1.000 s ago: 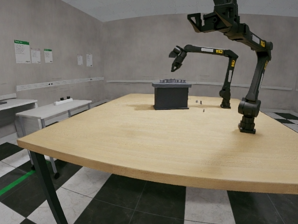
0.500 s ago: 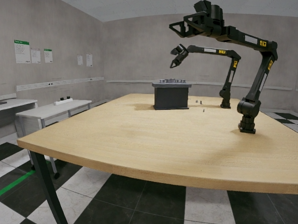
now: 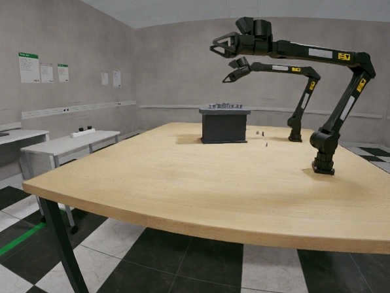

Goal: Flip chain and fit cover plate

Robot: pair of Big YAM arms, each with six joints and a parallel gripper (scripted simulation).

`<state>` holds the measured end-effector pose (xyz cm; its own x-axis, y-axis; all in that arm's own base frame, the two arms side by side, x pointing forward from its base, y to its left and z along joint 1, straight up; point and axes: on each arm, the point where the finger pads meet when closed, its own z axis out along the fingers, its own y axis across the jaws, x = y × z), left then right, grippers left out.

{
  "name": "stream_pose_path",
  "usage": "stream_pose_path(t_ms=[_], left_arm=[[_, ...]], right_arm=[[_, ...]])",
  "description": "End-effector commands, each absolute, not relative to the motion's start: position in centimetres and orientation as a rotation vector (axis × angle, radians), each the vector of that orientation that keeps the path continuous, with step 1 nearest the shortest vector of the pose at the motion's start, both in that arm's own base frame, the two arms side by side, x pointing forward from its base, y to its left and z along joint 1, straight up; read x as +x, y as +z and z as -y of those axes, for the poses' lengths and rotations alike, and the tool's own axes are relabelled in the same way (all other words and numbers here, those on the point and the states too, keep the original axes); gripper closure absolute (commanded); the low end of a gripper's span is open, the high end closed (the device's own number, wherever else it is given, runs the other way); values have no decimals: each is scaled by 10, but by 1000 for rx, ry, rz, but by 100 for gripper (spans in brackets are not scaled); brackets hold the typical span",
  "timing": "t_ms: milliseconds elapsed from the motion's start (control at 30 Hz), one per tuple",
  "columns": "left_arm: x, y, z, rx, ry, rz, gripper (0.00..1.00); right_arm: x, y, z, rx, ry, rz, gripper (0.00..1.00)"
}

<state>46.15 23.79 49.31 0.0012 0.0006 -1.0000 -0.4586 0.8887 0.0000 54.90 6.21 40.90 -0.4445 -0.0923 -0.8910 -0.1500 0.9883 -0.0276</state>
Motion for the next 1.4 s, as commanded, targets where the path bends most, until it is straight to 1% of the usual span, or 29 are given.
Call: stream_pose_path(t_ms=[0,433,500,700,900,967,1367], left_arm=[[468,521,-216,-331,348,-1486,0],[515,507,-59,-94,91,-1534,0],[515,507,-59,-94,91,-1534,0],[518,524,-10,-21,15,-1511,0],[519,528,-4,-17,2,-1506,0],[519,528,3,4,-6,-1507,0],[518,522,4,5,-6,-1518,0]], right_arm=[[550,439,-51,-123,64,-1927,58],[529,493,-9,-12,21,-1627,58],[529,493,-9,-12,21,-1627,58],[519,506,4,14,3,-1544,58],[515,508,-5,1,17,-1525,58],[512,525,4,9,-5,-1496,58],[516,518,3,5,-3,-1522,58]])
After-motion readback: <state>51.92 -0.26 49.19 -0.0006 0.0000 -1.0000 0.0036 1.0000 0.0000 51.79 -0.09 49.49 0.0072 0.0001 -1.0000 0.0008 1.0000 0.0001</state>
